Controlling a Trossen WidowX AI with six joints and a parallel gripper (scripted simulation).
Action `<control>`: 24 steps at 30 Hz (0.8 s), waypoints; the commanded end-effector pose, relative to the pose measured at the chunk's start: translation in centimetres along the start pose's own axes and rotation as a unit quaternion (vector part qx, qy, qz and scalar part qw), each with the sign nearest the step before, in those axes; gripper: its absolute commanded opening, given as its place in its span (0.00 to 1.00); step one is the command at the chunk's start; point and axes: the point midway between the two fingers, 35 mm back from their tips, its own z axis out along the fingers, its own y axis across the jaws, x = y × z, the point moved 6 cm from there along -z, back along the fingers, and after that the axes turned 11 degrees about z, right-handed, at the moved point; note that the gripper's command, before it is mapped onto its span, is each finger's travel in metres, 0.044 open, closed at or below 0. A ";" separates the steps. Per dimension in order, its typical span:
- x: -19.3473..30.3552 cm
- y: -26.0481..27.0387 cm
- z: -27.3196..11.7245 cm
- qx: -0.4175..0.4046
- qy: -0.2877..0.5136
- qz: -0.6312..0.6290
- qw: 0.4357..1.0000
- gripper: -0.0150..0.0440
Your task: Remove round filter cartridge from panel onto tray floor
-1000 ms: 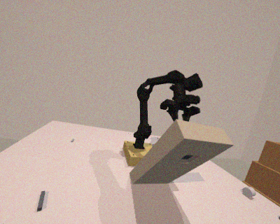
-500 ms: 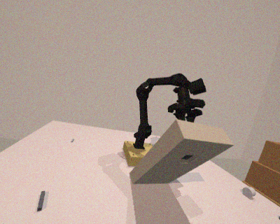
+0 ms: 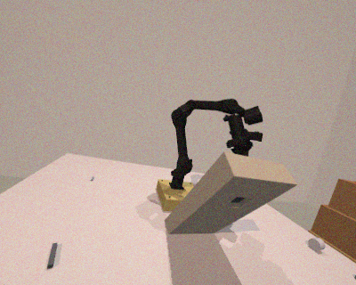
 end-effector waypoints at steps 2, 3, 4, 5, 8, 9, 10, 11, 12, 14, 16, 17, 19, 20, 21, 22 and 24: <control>1.0 2.3 -0.2 -0.042 0.001 -0.067 0.997 0.25; 1.2 2.7 -0.3 -0.049 0.002 -0.079 0.996 0.25; 1.4 3.1 -0.3 -0.056 0.003 -0.091 0.994 0.25; 1.6 3.5 -0.3 -0.063 0.004 -0.103 0.993 0.25; 2.3 4.7 -0.4 -0.083 0.006 -0.140 0.987 0.25; 2.6 5.1 -0.4 -0.090 0.007 -0.152 0.984 0.25; 2.8 5.5 -0.5 -0.097 0.008 -0.164 0.982 0.25; 3.1 5.9 -0.5 -0.104 0.009 -0.176 0.979 0.25; 3.4 6.3 -0.6 -0.111 0.009 -0.188 0.976 0.25; 3.9 7.0 -0.7 -0.125 0.011 -0.212 0.969 0.25; 4.3 7.5 -0.8 -0.134 0.012 -0.228 0.964 0.25; 4.3 7.6 -0.8 -0.135 0.012 -0.230 0.964 0.25; 4.3 7.6 -0.8 -0.135 0.012 -0.230 0.964 0.25; 4.3 7.6 -0.8 -0.135 0.012 -0.230 0.964 0.25; 4.3 7.6 -0.8 -0.135 0.012 -0.230 0.964 0.25; 4.3 7.6 -0.8 -0.135 0.012 -0.230 0.964 0.25; 4.6 7.8 -0.6 -0.138 0.012 -0.235 0.962 0.25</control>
